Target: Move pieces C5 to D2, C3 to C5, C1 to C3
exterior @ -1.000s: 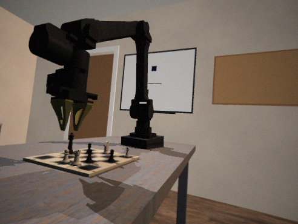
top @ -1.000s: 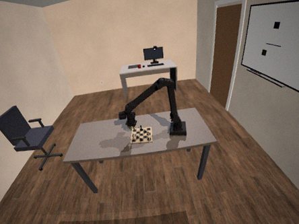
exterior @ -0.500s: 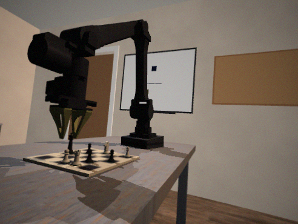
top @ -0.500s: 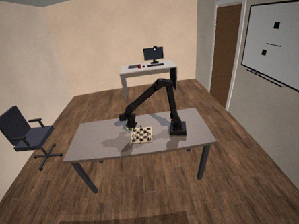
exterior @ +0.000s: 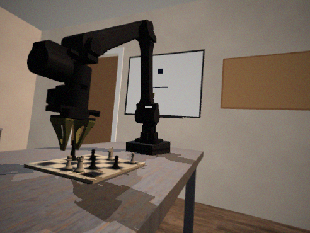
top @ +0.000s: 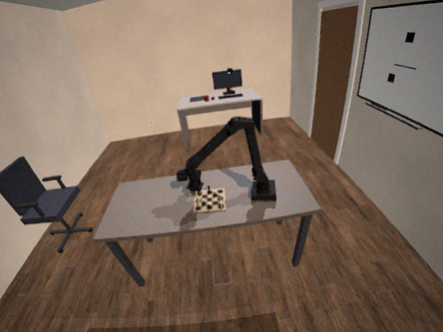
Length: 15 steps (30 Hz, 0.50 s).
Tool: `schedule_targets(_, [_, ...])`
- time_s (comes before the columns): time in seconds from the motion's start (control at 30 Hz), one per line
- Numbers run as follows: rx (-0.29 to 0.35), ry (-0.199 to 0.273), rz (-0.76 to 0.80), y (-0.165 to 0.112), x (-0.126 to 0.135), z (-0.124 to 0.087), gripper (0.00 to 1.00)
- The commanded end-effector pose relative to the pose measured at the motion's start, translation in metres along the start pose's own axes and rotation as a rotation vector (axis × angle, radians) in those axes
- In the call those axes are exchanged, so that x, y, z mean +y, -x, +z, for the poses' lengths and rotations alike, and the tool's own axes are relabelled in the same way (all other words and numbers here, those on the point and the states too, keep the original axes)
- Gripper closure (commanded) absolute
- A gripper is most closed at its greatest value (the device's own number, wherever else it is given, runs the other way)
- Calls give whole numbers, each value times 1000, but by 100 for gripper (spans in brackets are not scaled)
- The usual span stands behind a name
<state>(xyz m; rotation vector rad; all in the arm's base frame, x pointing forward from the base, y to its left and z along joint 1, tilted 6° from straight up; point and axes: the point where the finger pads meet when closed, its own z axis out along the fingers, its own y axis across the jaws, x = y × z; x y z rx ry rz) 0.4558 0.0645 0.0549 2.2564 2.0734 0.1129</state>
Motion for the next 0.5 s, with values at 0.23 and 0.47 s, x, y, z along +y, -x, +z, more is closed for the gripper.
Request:
schedule_targets(0.23, [-4,9,16,0,5,2,68])
schedule_targets(0.47, [-4,9,16,0,5,2,68])
